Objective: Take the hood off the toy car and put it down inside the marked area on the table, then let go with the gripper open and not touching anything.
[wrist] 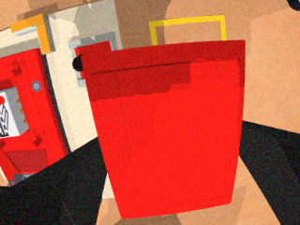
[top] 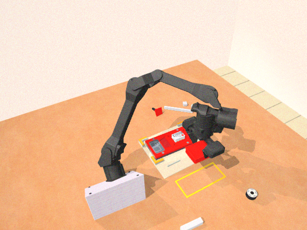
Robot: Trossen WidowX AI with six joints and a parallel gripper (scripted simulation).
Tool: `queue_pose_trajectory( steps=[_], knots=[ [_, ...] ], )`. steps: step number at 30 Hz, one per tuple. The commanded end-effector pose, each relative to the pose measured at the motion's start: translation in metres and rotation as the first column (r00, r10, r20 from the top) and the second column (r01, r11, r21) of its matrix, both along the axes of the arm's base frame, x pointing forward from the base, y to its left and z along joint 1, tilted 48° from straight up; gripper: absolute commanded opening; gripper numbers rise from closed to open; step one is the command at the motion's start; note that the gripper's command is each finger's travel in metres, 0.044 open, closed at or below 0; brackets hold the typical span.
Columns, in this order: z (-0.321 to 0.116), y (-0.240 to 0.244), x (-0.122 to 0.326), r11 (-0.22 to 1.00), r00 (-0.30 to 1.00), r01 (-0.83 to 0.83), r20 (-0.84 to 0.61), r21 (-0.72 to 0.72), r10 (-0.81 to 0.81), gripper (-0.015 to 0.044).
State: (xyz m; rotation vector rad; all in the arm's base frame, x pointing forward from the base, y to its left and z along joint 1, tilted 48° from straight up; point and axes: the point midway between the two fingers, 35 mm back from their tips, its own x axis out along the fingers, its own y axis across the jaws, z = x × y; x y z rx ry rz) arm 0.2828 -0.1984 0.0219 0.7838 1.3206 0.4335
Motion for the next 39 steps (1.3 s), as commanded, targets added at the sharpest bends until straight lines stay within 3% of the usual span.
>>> queue_pose_trajectory(
  steps=[1, 7, 39],
  knots=[
    [-0.018, -0.013, -0.010, 1.000, 1.000, -0.010, -0.002, 0.000, 0.010, 0.0000],
    [-0.037, -0.026, -0.022, 1.000, 1.000, -0.014, -0.006, 0.008, 0.014, 0.0000],
    [-0.050, -0.015, -0.017, 1.000, 1.000, -0.014, -0.006, 0.007, 0.014, 0.0000]
  ],
)
